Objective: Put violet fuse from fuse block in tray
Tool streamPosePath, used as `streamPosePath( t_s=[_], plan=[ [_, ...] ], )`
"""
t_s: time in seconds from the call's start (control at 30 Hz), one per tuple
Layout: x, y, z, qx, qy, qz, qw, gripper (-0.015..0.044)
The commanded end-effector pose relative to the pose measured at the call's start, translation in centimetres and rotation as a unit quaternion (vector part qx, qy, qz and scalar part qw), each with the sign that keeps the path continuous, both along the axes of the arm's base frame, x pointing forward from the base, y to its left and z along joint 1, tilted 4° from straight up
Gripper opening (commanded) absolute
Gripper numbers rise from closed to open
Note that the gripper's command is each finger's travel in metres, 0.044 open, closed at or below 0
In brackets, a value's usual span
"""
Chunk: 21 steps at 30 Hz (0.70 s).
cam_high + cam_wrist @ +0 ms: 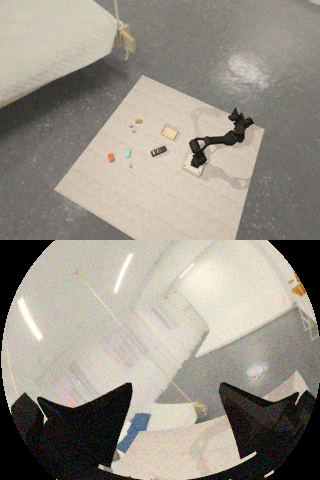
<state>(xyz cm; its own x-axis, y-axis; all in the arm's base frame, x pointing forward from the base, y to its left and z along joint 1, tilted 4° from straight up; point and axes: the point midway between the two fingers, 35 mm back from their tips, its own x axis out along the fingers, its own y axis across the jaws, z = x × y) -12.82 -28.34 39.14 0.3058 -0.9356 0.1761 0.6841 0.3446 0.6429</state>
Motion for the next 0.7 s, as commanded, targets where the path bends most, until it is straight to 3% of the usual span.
streamPosePath(
  t_s=[0.0, 0.17, 0.4, 0.67],
  plan=[
    [0.1, -0.1, -0.1, 0.0, -0.002, 0.0, 1.0, 0.0374],
    [3.1, -3.8, -1.8, 0.034, -0.056, 0.036, 0.997, 0.0243],
    [11.1, -8.8, -5.6, 0.13, -0.118, 0.114, 0.978, 0.0066],
    [22.5, -10.1, -10.7, 0.249, -0.111, 0.195, 0.942, 0.0066]
  ],
)
